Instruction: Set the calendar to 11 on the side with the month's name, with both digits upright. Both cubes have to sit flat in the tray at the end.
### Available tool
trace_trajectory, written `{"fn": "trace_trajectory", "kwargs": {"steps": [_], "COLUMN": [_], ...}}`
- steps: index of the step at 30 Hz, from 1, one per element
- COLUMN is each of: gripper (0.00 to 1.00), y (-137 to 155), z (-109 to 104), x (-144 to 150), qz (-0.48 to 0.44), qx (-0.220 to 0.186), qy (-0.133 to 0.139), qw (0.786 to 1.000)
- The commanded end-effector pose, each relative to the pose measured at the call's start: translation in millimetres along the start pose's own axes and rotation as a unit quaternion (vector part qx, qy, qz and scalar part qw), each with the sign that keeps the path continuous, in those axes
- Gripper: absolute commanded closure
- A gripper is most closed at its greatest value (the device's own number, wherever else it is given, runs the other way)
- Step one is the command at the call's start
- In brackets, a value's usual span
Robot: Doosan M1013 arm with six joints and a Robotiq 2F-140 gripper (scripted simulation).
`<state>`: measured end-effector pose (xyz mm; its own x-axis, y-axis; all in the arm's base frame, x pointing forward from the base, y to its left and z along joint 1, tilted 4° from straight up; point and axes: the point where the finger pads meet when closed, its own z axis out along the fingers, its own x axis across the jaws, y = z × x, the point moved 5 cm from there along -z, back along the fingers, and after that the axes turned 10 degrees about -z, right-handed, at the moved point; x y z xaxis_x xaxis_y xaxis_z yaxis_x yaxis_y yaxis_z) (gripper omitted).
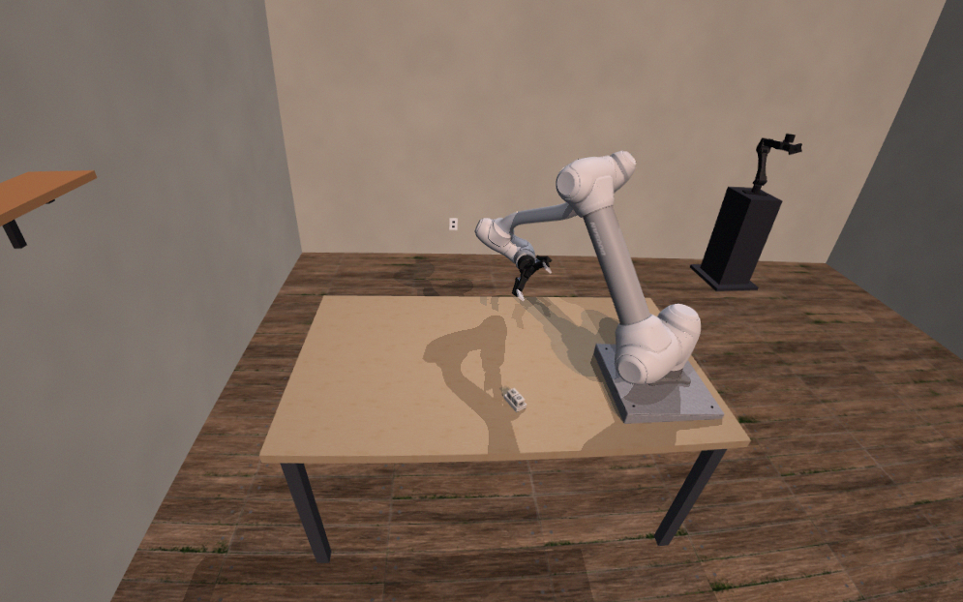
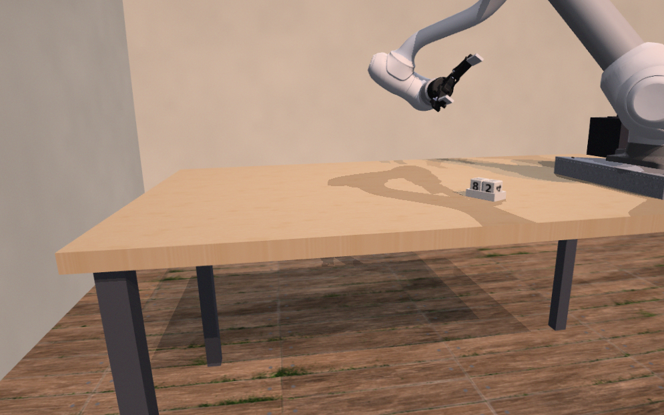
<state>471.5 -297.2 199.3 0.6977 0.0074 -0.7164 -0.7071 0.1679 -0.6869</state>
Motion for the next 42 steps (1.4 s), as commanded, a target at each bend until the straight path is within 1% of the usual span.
{"fn": "trace_trajectory", "kwargs": {"steps": [1, 18, 21, 23, 26, 27, 28, 31, 34, 35, 36, 38, 42], "gripper": [0.00, 0.00, 0.00, 0.00, 0.00, 0.00, 0.00, 0.00, 0.00, 0.00, 0.00, 0.00, 0.00], "y": [-0.1, -0.1, 0.6, 2.5, 9.4, 10.0, 12.7, 19.1, 19.6, 25.7, 29.1, 32.4, 41.1], "z": [0.0, 0.2, 7.9, 23.6, 62.4, 65.1, 76.5, 99.4, 101.3, 120.5, 130.2, 139.6, 163.6], "x": [-0.1, -0.1, 3.5, 10.8, 27.9, 29.1, 33.9, 43.5, 44.3, 52.2, 56.3, 60.1, 70.2], "qz": [0.000, 0.000, 0.001, 0.002, 0.000, -0.001, -0.003, -0.010, -0.010, -0.019, -0.024, -0.030, -0.051], "qx": [0.000, 0.000, -0.013, -0.041, -0.113, -0.119, -0.141, -0.190, -0.194, -0.238, -0.261, -0.284, -0.347], "qy": [0.000, 0.000, 0.002, 0.006, 0.016, 0.017, 0.020, 0.026, 0.027, 0.031, 0.034, 0.036, 0.041], "qw": [1.000, 1.000, 1.000, 0.999, 0.993, 0.993, 0.990, 0.981, 0.981, 0.971, 0.964, 0.958, 0.936]}}
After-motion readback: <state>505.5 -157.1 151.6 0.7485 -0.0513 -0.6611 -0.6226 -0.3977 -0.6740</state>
